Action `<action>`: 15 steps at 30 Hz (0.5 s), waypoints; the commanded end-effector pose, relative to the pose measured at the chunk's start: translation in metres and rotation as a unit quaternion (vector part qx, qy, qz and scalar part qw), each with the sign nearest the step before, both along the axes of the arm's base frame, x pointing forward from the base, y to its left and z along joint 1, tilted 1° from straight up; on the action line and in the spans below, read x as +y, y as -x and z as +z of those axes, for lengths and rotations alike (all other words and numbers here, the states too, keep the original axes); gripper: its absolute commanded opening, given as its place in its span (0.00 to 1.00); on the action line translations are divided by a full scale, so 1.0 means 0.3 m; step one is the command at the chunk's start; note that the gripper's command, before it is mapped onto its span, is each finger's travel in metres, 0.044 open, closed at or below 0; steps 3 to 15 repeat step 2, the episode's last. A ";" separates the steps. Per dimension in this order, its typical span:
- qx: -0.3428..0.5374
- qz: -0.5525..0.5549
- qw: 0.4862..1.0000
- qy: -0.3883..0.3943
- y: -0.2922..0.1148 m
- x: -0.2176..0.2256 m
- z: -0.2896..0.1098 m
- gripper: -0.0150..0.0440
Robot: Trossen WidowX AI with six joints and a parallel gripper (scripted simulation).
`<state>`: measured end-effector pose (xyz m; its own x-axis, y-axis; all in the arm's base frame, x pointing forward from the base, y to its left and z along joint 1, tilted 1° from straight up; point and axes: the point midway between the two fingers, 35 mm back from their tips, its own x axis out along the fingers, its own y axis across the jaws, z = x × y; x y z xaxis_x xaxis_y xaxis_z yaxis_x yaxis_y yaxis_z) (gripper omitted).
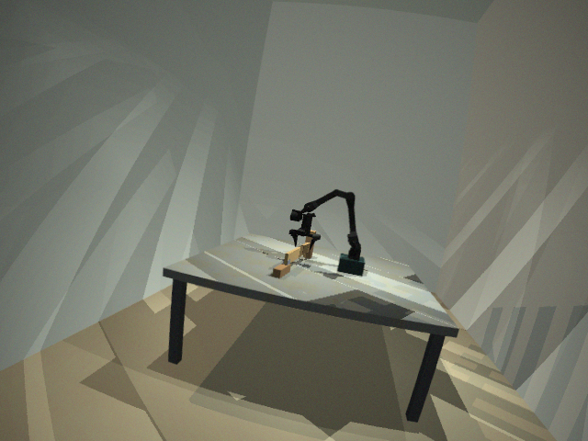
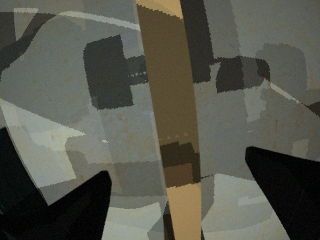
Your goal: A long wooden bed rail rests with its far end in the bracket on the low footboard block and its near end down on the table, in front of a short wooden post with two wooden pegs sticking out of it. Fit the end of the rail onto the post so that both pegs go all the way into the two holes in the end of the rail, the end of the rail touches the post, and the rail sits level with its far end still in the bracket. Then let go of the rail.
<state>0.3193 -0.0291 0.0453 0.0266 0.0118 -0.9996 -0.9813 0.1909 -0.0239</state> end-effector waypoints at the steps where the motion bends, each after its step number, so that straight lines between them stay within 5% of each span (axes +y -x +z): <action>1: 0.000 -0.003 1.000 0.001 0.000 0.001 0.003 1.00; 15: 0.000 -0.003 1.000 0.001 0.000 0.001 0.003 1.00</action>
